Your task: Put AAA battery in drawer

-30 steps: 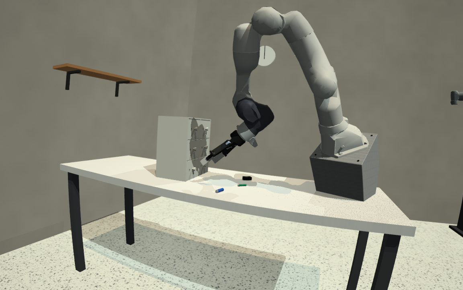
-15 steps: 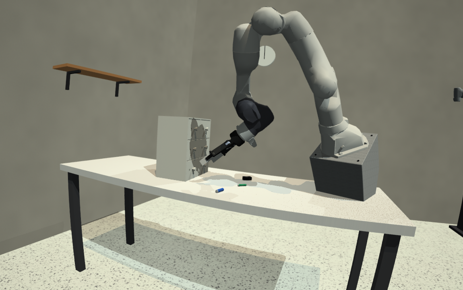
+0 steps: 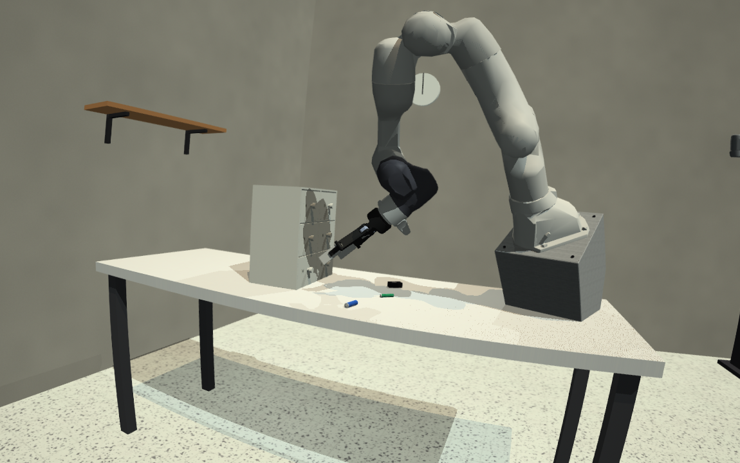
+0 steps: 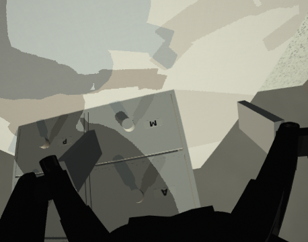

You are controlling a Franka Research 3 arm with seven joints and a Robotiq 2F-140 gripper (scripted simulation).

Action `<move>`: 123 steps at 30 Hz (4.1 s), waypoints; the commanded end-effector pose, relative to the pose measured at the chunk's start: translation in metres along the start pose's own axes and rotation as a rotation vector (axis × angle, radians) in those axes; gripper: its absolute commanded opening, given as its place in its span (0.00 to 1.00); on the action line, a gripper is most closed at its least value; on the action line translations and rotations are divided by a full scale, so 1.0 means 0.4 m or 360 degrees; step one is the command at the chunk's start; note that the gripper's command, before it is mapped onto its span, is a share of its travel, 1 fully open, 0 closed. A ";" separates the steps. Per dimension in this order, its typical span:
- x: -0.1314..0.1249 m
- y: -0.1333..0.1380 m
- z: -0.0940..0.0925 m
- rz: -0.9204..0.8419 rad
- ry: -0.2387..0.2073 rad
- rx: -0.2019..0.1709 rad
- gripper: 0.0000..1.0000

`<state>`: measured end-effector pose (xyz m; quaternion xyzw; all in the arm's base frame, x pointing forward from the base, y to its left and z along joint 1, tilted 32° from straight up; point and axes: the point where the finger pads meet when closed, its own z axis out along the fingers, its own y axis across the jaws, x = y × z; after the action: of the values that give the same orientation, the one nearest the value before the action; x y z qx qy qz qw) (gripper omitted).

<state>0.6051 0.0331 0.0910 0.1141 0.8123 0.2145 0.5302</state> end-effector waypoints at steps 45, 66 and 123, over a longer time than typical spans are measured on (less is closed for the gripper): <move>-0.001 0.001 0.002 -0.0008 -0.0005 0.0000 1.00; -0.087 0.003 -0.074 -0.0011 -0.0038 0.0033 1.00; -0.106 0.011 -0.421 -0.0134 0.1184 0.0019 1.00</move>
<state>0.4757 -0.0272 0.1834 -0.0685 0.9334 0.1659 0.3108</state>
